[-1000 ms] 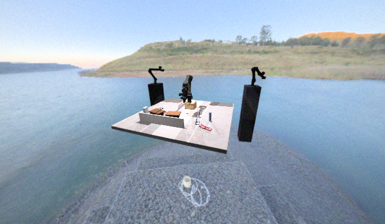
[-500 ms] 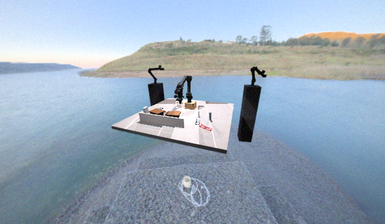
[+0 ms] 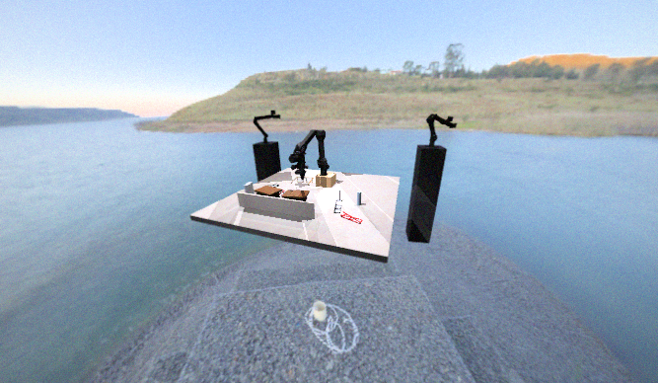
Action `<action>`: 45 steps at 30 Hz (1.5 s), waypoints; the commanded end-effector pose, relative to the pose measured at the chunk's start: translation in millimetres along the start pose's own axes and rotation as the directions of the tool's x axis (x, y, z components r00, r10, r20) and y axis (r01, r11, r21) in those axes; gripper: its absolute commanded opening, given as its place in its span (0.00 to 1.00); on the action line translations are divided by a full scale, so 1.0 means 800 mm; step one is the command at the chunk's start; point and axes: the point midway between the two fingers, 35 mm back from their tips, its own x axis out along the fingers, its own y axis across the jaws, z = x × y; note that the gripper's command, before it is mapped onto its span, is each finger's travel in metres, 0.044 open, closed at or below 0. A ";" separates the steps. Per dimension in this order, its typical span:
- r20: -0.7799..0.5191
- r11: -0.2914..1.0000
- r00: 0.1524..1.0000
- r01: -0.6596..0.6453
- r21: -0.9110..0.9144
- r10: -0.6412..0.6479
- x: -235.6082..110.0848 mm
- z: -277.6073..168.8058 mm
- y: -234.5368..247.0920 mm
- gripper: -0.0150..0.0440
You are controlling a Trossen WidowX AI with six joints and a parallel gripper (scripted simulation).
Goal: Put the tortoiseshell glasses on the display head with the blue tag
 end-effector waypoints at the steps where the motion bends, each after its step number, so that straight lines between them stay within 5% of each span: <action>1: -0.027 1.000 1.000 -0.001 -0.010 0.001 0.007 0.000 0.000 0.25; 45: -0.014 1.000 1.000 0.011 -0.010 -0.012 0.048 0.001 0.002 0.25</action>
